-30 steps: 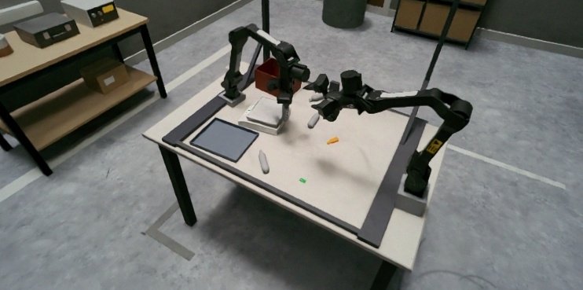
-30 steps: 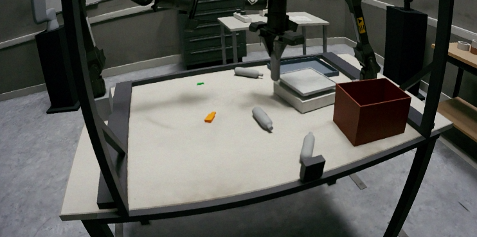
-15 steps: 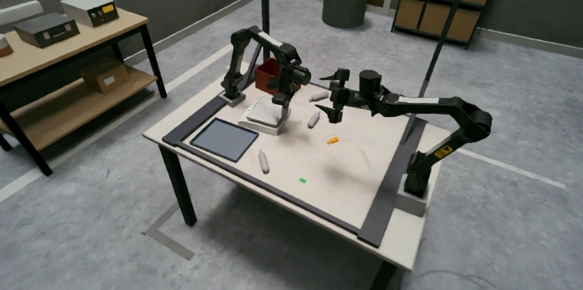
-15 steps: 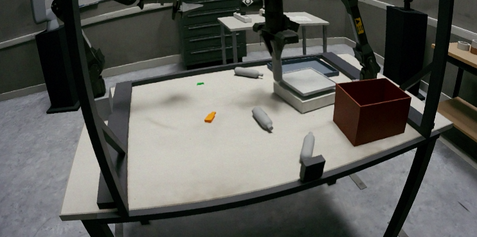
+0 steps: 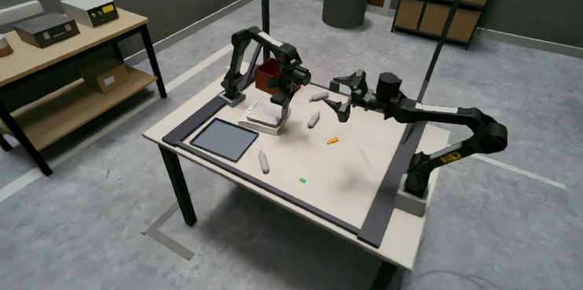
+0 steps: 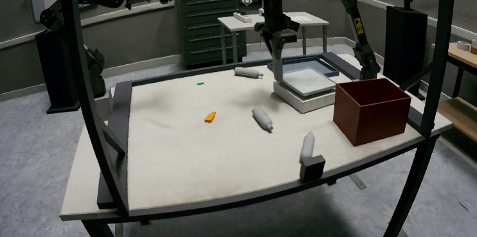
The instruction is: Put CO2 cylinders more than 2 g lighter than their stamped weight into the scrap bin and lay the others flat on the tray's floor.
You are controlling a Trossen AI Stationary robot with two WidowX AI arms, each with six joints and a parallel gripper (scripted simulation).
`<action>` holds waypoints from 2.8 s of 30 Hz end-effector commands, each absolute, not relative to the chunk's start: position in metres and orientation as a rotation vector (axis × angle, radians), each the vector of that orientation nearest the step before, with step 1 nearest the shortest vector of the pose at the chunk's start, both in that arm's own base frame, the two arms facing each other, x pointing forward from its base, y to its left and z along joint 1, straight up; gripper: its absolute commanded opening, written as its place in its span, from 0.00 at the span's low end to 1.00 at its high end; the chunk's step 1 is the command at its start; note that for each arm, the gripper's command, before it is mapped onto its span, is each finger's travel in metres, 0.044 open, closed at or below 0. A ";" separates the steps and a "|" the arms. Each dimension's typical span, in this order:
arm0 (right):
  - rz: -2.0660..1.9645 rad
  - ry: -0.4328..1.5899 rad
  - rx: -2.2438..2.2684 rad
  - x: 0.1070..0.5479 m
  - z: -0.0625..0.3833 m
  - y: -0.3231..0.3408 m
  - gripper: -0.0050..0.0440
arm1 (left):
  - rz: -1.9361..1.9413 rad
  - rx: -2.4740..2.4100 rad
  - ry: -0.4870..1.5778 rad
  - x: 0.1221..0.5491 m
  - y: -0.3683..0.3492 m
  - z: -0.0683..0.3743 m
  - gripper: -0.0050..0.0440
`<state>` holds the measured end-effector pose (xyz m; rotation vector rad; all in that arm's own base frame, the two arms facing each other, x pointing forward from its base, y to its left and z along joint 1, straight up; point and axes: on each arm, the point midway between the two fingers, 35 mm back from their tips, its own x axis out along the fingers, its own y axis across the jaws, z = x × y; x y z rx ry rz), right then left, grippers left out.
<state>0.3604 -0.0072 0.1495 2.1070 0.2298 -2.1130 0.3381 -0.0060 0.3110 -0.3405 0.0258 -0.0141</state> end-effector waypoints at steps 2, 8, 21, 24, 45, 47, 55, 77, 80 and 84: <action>-2.072 0.221 2.154 0.364 0.162 -0.007 0.00 | -0.007 -0.143 -0.034 0.322 -0.001 0.322 1.00; -2.072 0.221 2.154 0.364 0.162 -0.007 0.00 | 0.003 -0.005 -0.062 0.314 0.001 0.326 1.00; -2.076 0.219 2.149 0.356 0.161 -0.008 0.00 | -0.004 0.010 -0.069 0.315 0.000 0.335 1.00; -2.076 0.221 2.147 0.348 0.160 -0.008 0.00 | -0.023 0.031 -0.026 0.317 0.000 0.331 1.00; -2.081 0.227 2.133 0.236 0.137 -0.009 0.00 | -0.384 0.125 0.441 0.278 -0.009 0.309 1.00; -2.082 0.228 2.132 0.234 0.137 -0.009 0.00 | -0.392 0.116 0.460 0.275 -0.010 0.307 1.00; -2.098 0.229 2.119 0.233 0.130 -0.009 0.00 | -0.382 0.106 0.479 0.287 -0.012 0.304 1.00; -2.089 0.227 2.127 0.236 0.111 -0.009 0.00 | -0.219 0.057 0.524 0.443 -0.109 0.247 1.00; -2.089 0.226 2.128 0.236 0.112 -0.009 0.00 | -0.217 0.056 0.523 0.444 -0.111 0.246 1.00; -2.089 0.226 2.128 0.236 0.112 -0.009 0.00 | -0.214 0.057 0.522 0.444 -0.110 0.246 1.00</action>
